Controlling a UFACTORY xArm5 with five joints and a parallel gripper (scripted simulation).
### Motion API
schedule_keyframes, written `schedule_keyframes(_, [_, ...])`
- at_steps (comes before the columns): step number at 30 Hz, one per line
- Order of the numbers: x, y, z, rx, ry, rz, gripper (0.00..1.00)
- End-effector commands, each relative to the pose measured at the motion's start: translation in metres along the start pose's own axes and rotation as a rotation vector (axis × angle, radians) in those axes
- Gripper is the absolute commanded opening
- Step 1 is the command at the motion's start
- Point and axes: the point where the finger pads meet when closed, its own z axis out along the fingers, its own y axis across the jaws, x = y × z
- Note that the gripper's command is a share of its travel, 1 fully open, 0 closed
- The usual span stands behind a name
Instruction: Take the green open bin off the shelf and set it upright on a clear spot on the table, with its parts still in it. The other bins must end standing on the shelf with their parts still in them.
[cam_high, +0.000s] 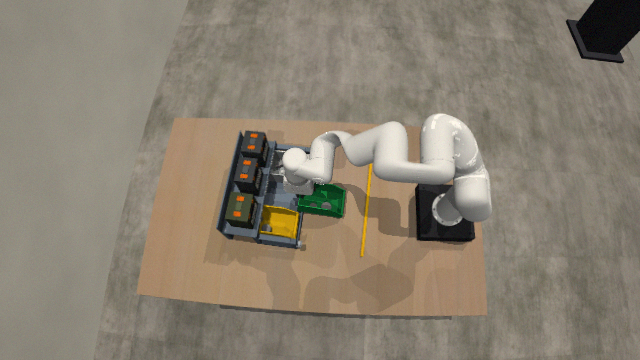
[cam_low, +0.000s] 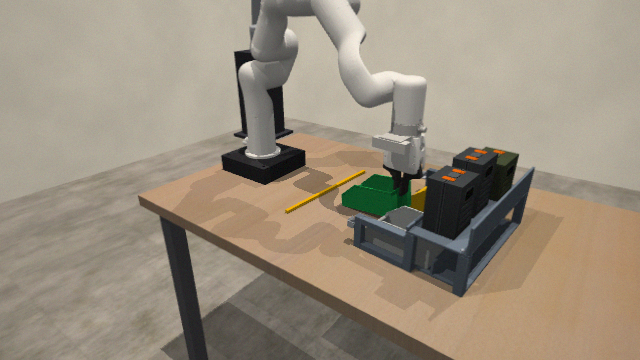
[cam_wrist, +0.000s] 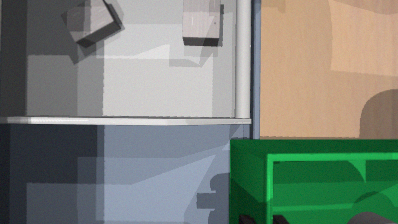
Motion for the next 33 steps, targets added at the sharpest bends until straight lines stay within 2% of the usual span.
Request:
schedule_keyframes(1, [-0.0001, -0.0018, -0.0023, 0.005, 0.000, 0.000, 0.10])
schedule_keyframes(33, [0.0000, -0.0019, -0.0023, 0.006, 0.000, 0.000, 0.07])
